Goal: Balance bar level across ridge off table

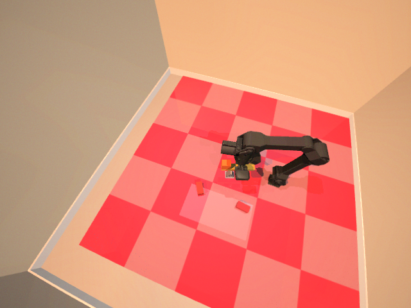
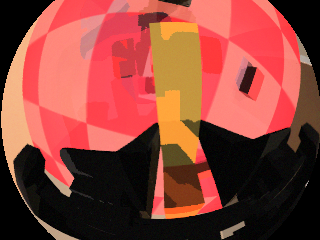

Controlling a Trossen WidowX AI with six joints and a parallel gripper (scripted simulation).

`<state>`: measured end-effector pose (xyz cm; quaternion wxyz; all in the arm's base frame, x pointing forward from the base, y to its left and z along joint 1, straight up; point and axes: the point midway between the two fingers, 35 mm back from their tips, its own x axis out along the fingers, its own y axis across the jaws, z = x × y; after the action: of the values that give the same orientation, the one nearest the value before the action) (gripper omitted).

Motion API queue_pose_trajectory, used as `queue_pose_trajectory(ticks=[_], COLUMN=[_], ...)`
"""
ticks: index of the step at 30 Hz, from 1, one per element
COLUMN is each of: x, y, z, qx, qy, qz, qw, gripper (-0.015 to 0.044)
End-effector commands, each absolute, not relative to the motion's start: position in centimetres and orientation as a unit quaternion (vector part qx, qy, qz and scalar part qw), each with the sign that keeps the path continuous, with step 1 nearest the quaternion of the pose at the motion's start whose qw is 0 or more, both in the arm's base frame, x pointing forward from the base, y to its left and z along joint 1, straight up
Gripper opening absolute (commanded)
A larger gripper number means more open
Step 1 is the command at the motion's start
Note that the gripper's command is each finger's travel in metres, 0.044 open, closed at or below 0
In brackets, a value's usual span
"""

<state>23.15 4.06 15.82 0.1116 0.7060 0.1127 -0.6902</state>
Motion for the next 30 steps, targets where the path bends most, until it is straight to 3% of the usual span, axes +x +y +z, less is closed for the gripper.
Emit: queue_pose_trajectory(ticks=[1,30], x=[23.1,23.1], y=[4.2,4.3], z=[15.3,11.8], qx=[0.707,0.707], qy=[0.111,0.11], qz=[-0.69,-0.69], qw=[0.11,0.109], gripper=[0.0,0.0])
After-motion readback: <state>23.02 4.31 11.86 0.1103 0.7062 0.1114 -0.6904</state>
